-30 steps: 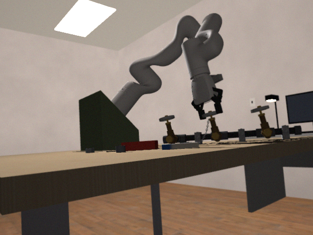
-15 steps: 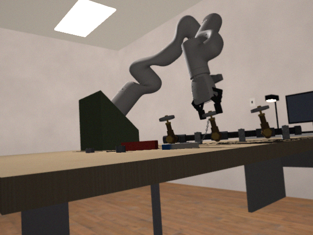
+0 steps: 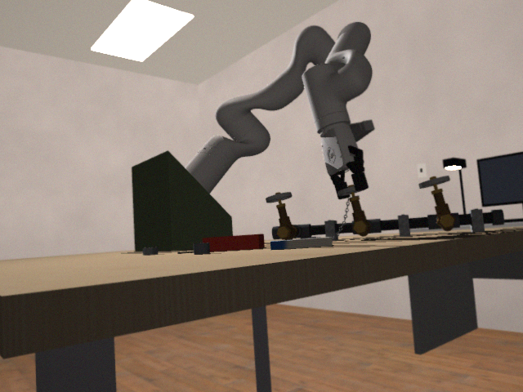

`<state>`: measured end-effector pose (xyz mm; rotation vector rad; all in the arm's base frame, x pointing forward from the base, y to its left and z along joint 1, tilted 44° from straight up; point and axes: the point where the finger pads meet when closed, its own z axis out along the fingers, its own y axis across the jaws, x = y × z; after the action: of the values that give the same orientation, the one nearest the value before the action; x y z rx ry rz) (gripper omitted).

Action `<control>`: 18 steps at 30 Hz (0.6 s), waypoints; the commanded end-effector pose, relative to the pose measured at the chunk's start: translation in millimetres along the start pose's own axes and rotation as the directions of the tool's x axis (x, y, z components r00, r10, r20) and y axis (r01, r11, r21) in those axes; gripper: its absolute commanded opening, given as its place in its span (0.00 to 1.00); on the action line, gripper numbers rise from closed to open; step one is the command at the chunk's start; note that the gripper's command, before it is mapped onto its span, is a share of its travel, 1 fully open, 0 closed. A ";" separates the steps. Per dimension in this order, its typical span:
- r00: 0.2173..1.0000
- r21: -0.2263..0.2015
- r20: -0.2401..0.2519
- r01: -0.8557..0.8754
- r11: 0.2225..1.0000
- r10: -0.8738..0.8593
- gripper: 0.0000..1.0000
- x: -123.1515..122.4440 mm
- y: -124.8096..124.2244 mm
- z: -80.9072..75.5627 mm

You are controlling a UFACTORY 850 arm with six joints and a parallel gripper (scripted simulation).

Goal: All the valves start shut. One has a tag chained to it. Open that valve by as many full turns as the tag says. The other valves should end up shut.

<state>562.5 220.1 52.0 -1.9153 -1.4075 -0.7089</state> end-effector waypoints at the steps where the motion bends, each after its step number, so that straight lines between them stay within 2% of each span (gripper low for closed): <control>1: 0.973 0.006 0.008 -0.232 0.973 0.231 1.00 0.5 0.8 -0.7; 3: 0.973 0.006 0.008 -0.232 0.973 0.231 1.00 0.5 0.8 -0.7; 4: 0.956 0.005 0.008 -0.294 0.956 0.294 1.00 0.5 0.8 -0.7; 9: 0.815 0.001 0.007 -0.580 0.815 0.580 1.00 0.5 0.8 -0.7; 13: 0.660 -0.003 -0.001 -0.751 0.660 0.751 1.00 0.5 0.8 -0.7; 18: 0.421 -0.003 -0.013 -0.907 0.421 0.907 1.00 0.5 0.8 -0.7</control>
<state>562.5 220.1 51.9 -2.2447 -0.3796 -0.2894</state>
